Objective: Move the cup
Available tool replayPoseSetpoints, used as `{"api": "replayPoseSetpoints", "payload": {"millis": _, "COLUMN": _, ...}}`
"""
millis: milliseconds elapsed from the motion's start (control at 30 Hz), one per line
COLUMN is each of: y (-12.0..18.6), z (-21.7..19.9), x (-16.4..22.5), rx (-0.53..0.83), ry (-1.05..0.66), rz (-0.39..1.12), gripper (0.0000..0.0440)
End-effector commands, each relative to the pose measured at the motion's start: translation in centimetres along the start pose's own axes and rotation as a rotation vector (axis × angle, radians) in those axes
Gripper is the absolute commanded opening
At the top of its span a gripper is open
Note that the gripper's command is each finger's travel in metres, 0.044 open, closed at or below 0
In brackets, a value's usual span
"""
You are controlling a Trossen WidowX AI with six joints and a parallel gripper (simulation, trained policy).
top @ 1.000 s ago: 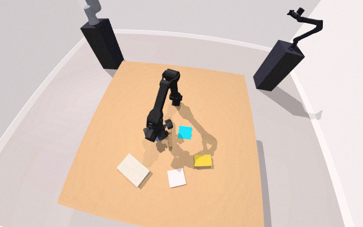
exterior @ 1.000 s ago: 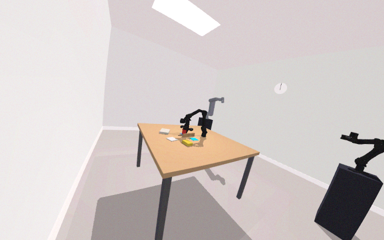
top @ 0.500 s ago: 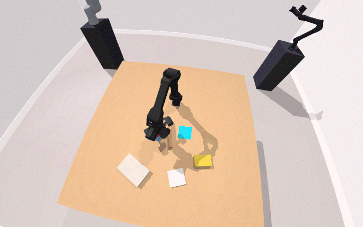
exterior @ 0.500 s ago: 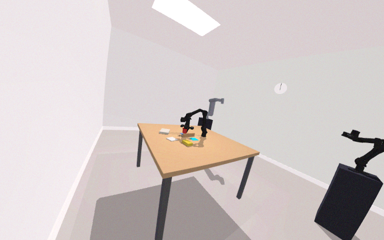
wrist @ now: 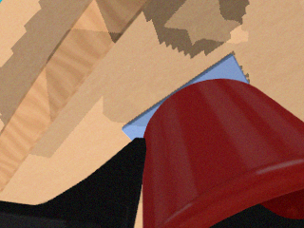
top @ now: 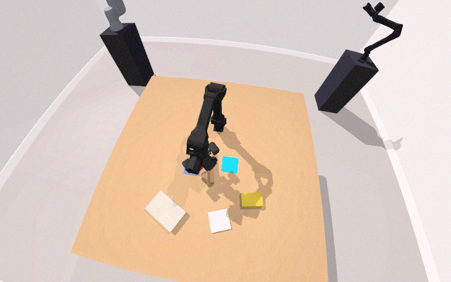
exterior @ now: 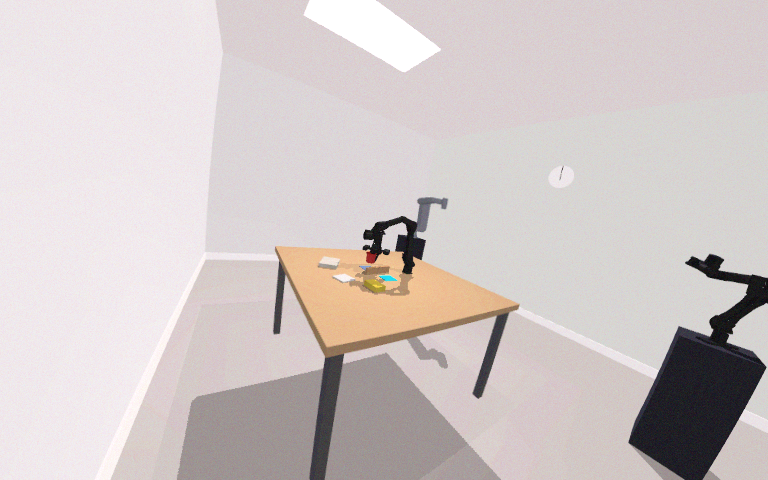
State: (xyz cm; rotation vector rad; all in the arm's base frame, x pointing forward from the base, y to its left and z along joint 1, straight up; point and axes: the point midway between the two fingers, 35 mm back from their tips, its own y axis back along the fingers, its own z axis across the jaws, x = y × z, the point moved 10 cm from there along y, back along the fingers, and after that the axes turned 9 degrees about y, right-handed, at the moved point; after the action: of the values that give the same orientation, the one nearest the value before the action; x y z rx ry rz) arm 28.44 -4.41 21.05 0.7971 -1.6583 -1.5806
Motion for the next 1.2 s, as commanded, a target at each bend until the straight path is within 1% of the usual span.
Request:
{"api": "replayPoseSetpoints", "payload": {"millis": 0, "y": 0.9, "z": 0.3, "x": -0.6, "rx": 0.018, "ry": 0.023, "rz": -0.015, "gripper": 0.0000}}
{"api": "replayPoseSetpoints", "payload": {"millis": 567, "y": 2.6, "z": 3.2, "x": -4.5, "rx": 0.074, "ry": 0.139, "rz": -0.051, "gripper": 0.0000}}
{"api": "replayPoseSetpoints", "payload": {"millis": 1167, "y": 2.4, "z": 7.5, "x": -8.1, "rx": 0.107, "ry": 0.251, "rz": -0.079, "gripper": 0.0000}}
